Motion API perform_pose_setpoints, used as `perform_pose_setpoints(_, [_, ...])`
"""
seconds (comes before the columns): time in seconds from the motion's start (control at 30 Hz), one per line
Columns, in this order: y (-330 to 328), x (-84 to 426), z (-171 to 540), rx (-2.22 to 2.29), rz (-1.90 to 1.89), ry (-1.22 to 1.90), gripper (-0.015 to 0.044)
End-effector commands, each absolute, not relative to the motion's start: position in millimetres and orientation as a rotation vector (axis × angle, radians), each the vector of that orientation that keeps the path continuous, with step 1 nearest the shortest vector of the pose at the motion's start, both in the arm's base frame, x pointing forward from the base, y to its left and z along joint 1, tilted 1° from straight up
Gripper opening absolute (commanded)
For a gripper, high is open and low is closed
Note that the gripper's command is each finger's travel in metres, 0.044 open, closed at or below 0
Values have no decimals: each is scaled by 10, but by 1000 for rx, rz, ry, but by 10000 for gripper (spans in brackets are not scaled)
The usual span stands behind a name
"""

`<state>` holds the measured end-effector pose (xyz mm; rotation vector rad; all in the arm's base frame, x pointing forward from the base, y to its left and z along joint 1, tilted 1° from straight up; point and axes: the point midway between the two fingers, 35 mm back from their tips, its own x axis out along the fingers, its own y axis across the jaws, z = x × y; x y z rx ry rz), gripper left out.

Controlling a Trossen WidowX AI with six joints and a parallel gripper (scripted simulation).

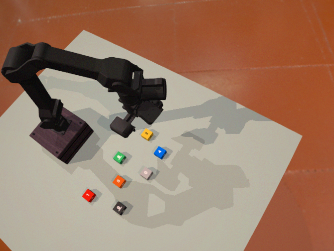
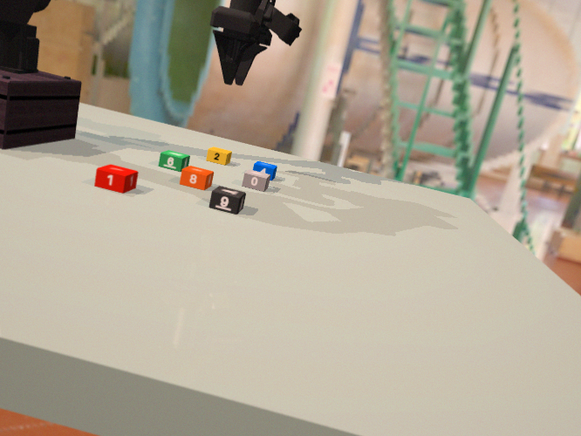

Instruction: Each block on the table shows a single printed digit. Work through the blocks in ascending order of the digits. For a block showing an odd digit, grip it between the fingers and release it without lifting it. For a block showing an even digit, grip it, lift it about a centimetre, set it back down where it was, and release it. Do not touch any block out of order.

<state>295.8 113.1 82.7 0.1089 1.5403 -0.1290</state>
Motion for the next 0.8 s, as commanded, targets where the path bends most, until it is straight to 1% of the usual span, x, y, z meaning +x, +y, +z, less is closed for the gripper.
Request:
perform_pose_setpoints(0.0, [1140, 2988, 833, 124, -146, 1538, 400])
perform_pose_setpoints(0.5, [1129, 3009, 835, 124, -146, 1538, 400])
perform_pose_setpoints(0.67, [773, 3537, 867, 122, -148, 1533, 400])
perform_pose_setpoints(0.77, [705, 3614, 867, 122, -148, 1533, 400])
